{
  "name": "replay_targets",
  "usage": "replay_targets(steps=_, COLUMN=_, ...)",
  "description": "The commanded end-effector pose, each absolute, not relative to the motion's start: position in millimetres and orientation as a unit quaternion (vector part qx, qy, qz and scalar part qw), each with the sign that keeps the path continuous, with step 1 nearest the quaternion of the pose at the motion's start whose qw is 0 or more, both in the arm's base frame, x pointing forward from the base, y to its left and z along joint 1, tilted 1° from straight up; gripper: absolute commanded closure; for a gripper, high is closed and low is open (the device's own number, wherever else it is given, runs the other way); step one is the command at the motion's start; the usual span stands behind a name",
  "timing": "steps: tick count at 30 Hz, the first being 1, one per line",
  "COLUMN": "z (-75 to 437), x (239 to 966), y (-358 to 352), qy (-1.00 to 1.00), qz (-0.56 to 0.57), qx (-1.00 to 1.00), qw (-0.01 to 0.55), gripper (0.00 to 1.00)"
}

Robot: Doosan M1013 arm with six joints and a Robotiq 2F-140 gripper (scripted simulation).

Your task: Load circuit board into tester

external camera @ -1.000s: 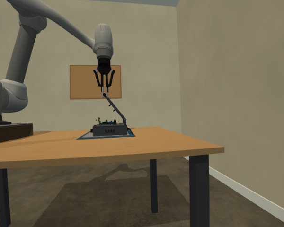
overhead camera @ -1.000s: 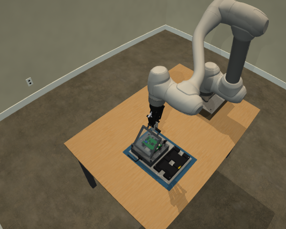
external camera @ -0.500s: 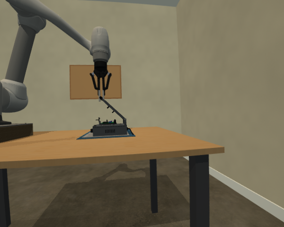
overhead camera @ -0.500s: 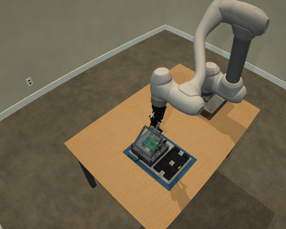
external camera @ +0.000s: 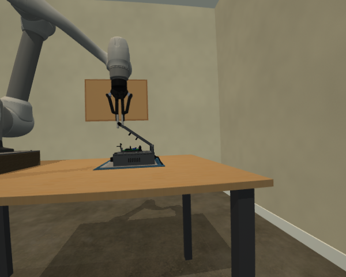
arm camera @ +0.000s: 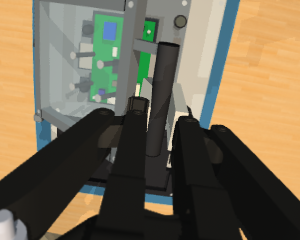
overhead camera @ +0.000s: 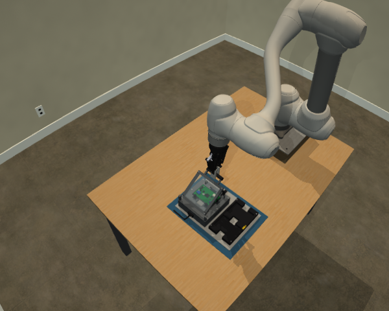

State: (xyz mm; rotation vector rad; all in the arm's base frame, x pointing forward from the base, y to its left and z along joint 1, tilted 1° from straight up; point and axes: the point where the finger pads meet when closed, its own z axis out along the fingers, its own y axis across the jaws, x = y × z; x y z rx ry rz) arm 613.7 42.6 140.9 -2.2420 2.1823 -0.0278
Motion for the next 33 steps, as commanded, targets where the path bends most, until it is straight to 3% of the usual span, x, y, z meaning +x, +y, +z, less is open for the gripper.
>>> replay_targets(steps=1, z=132.4, x=606.2, y=44.4, qy=0.697, qz=-0.006, qx=-0.717, qw=0.006, gripper=1.00)
replay_targets(steps=33, z=80.5, x=585.7, y=43.7, qy=0.697, qz=-0.006, qx=-0.717, qw=0.006, gripper=1.00)
